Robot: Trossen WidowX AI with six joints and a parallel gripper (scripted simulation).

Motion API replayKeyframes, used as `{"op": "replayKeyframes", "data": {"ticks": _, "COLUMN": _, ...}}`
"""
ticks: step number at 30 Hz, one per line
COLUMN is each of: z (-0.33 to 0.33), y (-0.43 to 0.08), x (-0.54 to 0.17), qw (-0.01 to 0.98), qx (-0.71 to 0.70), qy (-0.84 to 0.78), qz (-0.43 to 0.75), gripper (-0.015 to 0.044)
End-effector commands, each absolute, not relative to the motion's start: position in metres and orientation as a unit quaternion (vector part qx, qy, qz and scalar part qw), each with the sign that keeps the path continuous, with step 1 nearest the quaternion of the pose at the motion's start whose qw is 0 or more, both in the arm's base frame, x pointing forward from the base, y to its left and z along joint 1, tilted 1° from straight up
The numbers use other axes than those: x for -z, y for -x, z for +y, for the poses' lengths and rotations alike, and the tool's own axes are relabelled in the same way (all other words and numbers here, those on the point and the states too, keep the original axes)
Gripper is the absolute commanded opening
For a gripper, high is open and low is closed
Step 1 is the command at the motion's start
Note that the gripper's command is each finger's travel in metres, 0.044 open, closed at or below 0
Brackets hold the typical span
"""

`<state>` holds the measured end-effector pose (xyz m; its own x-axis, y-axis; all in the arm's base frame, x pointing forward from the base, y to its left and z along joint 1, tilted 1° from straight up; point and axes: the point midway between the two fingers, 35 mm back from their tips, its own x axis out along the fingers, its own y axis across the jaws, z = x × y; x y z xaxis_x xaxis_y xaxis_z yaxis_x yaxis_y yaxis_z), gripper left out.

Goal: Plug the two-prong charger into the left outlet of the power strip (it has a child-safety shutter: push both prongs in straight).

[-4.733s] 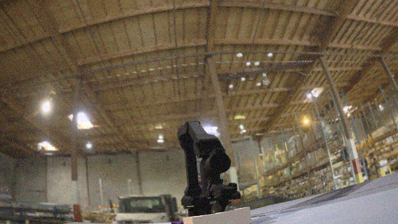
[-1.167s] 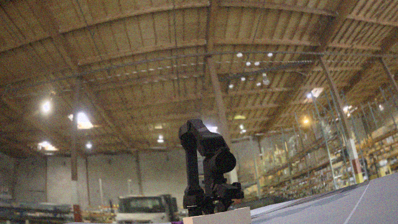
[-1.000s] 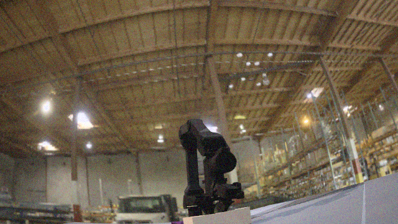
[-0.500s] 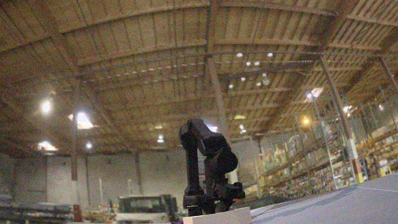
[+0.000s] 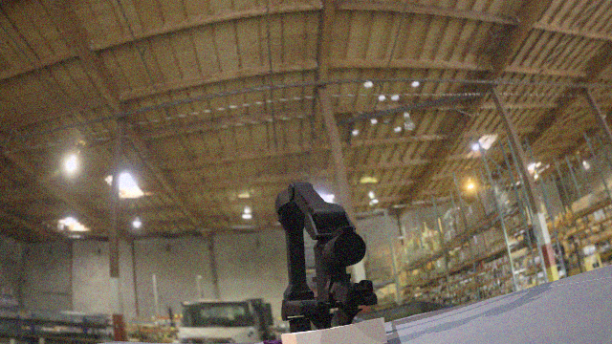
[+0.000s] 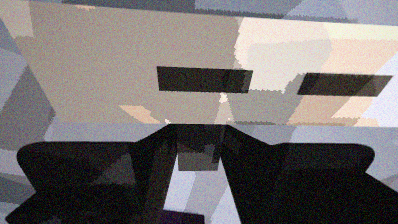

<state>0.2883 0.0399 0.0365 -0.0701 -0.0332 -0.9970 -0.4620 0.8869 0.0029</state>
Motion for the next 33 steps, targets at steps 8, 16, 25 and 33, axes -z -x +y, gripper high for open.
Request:
{"op": "replayKeyframes", "data": {"ticks": 8, "z": 0.04, "y": -0.2887, "x": -0.0364, "qw": 0.66, "qx": -0.162, "qy": 0.174, "qz": 0.712, "gripper": 0.0236}}
{"op": "replayKeyframes", "data": {"ticks": 16, "z": 0.0399, "y": -0.2886, "x": -0.0364, "qw": 0.66, "qx": -0.163, "qy": 0.174, "qz": 0.712, "gripper": 0.044}}
{"op": "replayKeyframes", "data": {"ticks": 25, "z": 0.0388, "y": -0.2865, "x": -0.0364, "qw": 0.662, "qx": -0.163, "qy": 0.173, "qz": 0.71, "gripper": 0.044}}
{"op": "replayKeyframes", "data": {"ticks": 33, "z": 0.0377, "y": -0.2843, "x": -0.0364, "qw": 0.665, "qx": -0.163, "qy": 0.173, "qz": 0.708, "gripper": 0.044}}
